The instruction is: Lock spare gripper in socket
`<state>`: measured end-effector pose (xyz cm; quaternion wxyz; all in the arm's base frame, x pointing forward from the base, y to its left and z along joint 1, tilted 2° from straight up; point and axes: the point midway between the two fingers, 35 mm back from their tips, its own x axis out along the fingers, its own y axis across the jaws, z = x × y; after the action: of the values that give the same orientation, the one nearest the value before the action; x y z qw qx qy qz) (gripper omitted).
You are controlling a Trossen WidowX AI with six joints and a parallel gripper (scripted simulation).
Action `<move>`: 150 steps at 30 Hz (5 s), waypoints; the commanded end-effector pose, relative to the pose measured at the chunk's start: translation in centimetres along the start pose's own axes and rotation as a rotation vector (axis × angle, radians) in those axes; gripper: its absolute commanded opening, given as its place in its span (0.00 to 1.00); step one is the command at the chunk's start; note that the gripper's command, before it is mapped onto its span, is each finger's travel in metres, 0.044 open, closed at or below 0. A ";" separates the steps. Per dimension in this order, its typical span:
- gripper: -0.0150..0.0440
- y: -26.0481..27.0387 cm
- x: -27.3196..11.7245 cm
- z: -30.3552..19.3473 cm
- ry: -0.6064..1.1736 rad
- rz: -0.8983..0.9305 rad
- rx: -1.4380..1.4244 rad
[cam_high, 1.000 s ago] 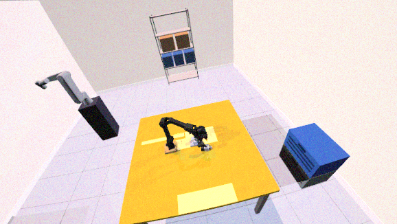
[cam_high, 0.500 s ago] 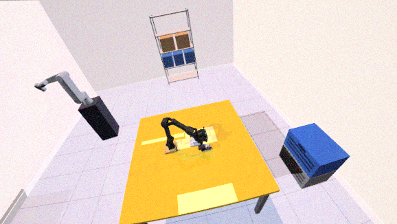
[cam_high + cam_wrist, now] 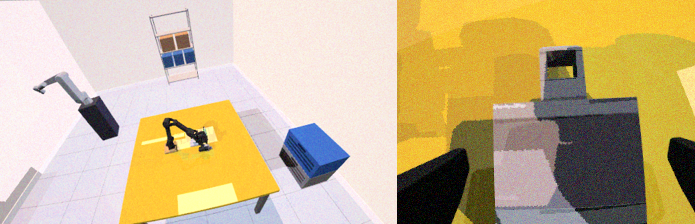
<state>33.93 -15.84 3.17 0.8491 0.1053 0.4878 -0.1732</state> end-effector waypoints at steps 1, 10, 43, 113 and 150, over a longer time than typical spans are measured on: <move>1.00 0.0 0.6 -0.4 0.002 0.001 0.000; 1.00 0.1 1.7 -1.3 0.002 0.001 0.000; 0.25 0.1 -2.0 1.6 0.001 0.001 0.000; 0.25 2.8 -12.1 -4.8 0.536 0.412 0.633; 0.25 5.6 -19.4 -5.9 0.936 0.724 1.256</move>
<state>22.47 -5.06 16.46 0.3689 0.7484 0.5465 -0.0721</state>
